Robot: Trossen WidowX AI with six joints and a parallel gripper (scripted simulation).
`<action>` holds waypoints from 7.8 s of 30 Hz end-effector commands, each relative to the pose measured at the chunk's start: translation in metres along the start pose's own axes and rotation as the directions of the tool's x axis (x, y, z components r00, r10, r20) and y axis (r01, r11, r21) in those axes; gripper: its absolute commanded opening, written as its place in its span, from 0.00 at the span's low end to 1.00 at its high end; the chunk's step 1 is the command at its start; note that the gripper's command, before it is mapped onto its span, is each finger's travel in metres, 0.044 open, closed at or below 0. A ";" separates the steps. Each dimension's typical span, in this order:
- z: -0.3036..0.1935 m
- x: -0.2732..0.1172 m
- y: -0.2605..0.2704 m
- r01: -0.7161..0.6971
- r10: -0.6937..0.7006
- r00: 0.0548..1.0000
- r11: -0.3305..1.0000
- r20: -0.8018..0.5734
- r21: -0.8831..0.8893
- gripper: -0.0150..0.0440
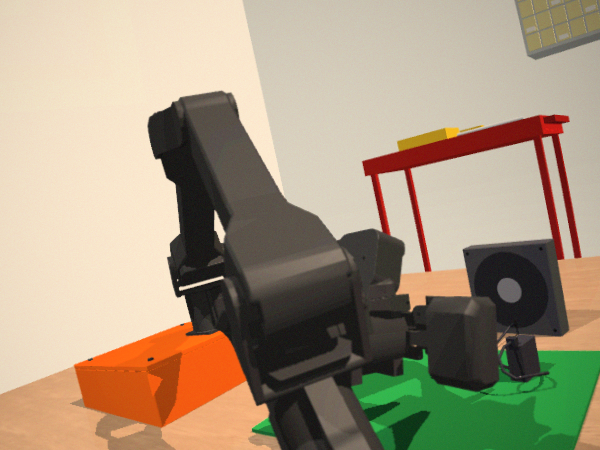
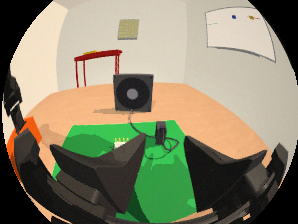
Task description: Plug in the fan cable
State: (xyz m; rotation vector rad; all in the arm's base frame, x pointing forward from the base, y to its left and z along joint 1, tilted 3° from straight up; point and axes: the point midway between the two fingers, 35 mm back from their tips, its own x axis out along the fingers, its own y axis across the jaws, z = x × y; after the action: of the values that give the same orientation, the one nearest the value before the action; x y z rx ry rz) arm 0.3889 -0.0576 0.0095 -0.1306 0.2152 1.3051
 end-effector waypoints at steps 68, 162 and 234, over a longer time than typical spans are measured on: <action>0.068 0.032 -0.002 0.161 0.042 0.265 0.983 -0.963 0.087 1.00; 0.014 0.131 -0.005 0.065 0.004 0.233 -0.998 -0.973 0.011 1.00; 0.031 0.114 0.018 0.581 0.006 0.232 -0.802 -0.973 0.134 0.25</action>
State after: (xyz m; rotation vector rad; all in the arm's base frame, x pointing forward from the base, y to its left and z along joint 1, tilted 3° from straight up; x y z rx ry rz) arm 0.4084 0.0632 0.0143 1.0111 1.3550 -1.0230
